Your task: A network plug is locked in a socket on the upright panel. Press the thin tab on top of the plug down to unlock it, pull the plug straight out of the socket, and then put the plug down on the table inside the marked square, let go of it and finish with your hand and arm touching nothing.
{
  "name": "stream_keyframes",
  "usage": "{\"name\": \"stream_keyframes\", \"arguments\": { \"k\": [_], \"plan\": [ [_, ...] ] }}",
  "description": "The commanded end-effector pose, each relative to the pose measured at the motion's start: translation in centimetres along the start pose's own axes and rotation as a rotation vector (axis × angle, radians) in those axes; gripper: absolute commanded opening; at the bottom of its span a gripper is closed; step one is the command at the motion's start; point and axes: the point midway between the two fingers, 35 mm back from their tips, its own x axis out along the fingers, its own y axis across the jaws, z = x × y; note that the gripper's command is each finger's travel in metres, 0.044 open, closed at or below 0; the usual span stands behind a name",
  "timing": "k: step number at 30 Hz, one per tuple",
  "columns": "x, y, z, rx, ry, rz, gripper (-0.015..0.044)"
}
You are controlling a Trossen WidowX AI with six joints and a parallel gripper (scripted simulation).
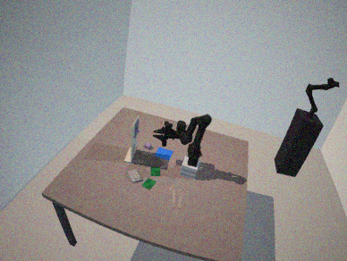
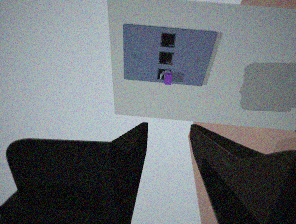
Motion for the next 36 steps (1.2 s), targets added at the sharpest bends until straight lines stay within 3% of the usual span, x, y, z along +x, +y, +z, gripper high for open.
{"name": "stream_keyframes", "arguments": {
  "k": [1,7,18,36],
  "plan": [
    [-0.6,-0.4,-0.4,0.061,0.016,0.001,0.0156],
    [-0.3,-0.4,-0.2,0.061,0.016,0.001,0.0156],
    [5.2,-0.3,1.1,0.06,0.016,0.007,0.0156],
    [7.1,-0.3,1.7,0.06,0.017,0.008,0.0156]
  ]
}}
